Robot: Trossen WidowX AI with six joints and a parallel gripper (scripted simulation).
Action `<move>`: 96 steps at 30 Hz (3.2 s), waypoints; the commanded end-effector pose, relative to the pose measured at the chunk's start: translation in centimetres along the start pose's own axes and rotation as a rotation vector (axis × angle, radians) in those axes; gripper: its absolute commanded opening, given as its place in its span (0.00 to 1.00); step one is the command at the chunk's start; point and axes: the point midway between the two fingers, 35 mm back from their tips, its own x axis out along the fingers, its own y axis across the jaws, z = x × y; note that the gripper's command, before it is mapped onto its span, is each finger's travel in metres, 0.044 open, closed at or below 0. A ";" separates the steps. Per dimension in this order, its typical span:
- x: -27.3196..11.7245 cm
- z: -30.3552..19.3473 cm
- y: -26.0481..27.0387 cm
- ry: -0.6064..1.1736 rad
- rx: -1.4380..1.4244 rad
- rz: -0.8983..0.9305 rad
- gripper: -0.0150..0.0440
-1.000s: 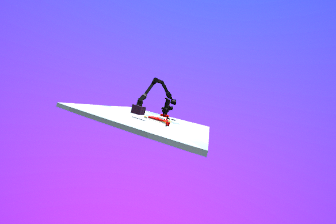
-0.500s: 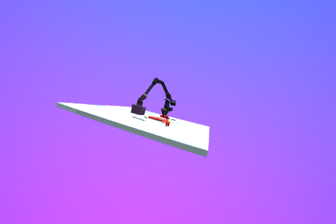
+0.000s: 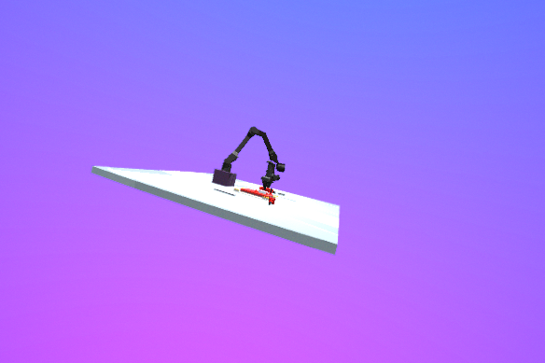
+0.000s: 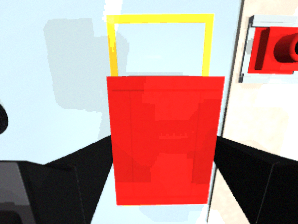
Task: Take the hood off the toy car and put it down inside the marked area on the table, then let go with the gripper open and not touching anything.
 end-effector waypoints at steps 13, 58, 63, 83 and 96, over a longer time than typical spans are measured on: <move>1.0 0.0 -0.1 0.002 0.005 -0.005 0.25; -5.5 0.1 0.0 0.005 0.000 -0.001 1.00; -5.5 0.1 0.0 0.005 0.000 -0.001 1.00; -5.5 0.1 0.0 0.005 0.000 -0.001 1.00; -5.5 0.1 0.0 0.005 0.000 -0.001 1.00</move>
